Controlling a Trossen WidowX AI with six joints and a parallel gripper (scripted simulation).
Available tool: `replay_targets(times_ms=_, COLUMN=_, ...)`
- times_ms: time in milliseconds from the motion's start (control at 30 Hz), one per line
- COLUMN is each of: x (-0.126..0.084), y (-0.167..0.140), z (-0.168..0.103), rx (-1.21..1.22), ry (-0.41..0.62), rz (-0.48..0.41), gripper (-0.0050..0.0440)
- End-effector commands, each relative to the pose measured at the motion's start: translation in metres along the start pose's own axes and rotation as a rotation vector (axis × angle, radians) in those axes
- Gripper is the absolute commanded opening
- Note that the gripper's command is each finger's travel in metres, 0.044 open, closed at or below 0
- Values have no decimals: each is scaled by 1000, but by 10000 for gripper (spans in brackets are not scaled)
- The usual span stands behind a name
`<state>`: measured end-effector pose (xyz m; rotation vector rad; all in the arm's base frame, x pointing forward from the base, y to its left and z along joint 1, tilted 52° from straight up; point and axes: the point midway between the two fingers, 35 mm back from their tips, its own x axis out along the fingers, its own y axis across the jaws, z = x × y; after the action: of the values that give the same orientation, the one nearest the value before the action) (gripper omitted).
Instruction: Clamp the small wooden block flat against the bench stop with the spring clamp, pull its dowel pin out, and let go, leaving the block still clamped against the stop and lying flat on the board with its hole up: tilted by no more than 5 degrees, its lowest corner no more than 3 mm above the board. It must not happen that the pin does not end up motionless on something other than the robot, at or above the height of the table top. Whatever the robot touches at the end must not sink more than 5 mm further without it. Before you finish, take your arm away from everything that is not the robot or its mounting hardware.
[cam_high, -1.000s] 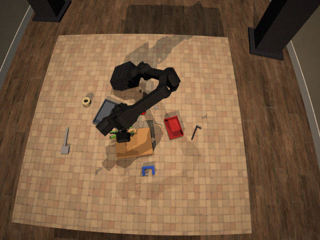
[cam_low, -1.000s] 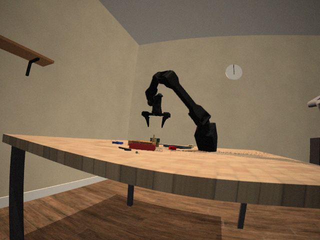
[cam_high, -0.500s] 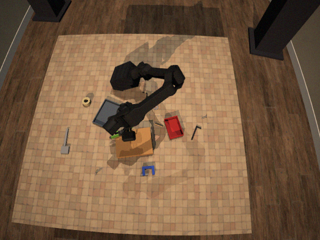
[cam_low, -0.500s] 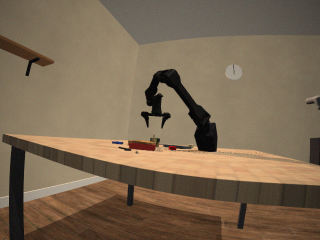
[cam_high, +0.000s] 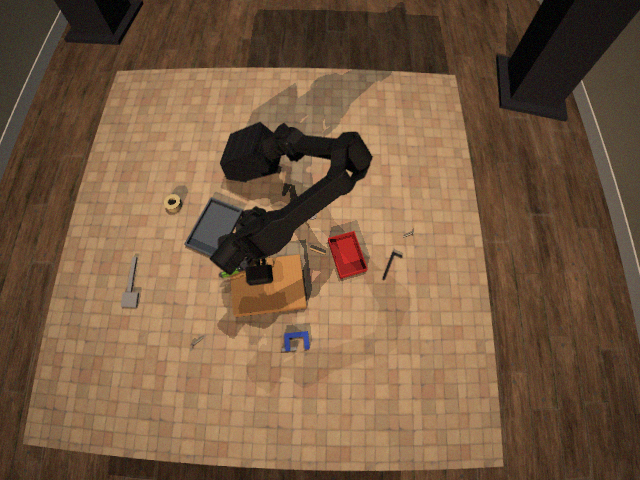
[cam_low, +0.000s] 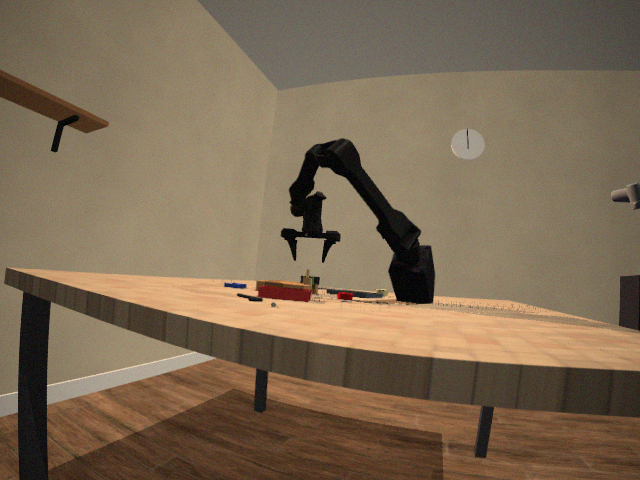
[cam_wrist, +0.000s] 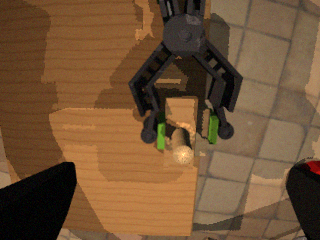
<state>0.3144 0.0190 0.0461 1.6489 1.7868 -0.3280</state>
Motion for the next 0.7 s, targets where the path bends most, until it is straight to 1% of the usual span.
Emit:
replay_targets(times_ms=0, x=6, y=0, z=0, rx=3, ry=3, rz=2, gripper=440)
replay_targets(times_ms=433, x=27, y=0, z=-1, rx=3, ry=3, rz=2, gripper=440)
replay_targets(times_ms=500, x=27, y=0, z=-1, rx=3, ry=3, rz=2, gripper=440)
replay_targets(times_ms=667, x=35, y=-1, z=-1, rx=3, ry=4, rz=2, gripper=440)
